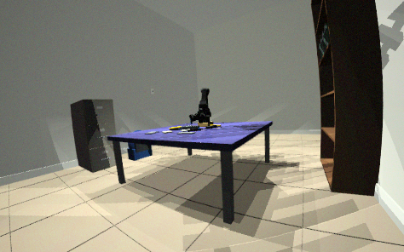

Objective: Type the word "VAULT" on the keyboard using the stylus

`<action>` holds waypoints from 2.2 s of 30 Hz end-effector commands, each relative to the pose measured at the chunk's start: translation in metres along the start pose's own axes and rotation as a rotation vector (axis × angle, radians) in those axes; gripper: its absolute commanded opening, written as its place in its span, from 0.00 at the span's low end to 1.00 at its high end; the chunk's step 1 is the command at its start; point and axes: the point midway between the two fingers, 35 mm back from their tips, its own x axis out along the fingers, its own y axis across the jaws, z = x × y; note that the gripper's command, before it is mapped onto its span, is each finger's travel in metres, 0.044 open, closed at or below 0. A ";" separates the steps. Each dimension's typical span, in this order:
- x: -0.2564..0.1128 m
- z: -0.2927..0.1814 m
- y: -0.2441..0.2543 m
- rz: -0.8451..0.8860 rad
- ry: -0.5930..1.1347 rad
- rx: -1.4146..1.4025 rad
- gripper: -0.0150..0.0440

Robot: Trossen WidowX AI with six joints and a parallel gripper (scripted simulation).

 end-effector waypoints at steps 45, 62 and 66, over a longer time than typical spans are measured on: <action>-0.014 -0.024 0.000 0.002 -0.003 0.006 0.39; 0.008 -0.037 0.009 0.001 -0.003 0.007 0.25; 0.021 -0.047 0.016 0.002 0.001 0.005 0.25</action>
